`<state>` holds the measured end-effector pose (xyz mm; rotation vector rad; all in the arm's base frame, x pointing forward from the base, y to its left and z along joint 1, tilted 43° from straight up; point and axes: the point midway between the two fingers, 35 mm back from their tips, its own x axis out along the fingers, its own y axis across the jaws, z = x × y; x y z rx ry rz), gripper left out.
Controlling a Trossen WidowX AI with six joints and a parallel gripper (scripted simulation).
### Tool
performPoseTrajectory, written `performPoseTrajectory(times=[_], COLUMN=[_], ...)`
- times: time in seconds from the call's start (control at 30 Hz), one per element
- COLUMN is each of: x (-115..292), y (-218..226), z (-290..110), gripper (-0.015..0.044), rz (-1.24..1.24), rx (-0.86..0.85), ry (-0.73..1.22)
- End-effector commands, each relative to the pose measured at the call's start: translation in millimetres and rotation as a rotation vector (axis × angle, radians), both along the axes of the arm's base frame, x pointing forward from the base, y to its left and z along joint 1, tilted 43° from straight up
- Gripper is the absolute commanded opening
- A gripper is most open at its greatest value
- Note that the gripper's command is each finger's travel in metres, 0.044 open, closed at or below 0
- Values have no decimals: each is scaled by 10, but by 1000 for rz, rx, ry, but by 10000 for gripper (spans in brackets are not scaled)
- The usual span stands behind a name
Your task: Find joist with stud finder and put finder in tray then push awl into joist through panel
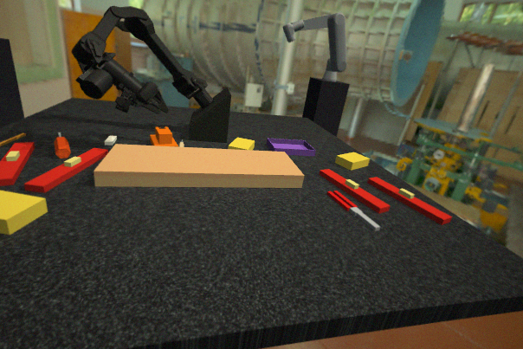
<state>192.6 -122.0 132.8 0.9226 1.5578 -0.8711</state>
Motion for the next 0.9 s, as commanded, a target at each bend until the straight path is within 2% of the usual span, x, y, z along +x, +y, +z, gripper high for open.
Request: performPoseTrajectory(times=[0.0, 0.23, 0.37, 0.87], x=[-29, -43, -61, -62], y=[-3, -26, -25, -24], z=[-156, -364, -423, -425], gripper=[440, 440, 440, 440], rz=[444, 1179, 1472, 1485], rx=[-187, -541, -708, -716], ry=[-57, 2, 105, 111])
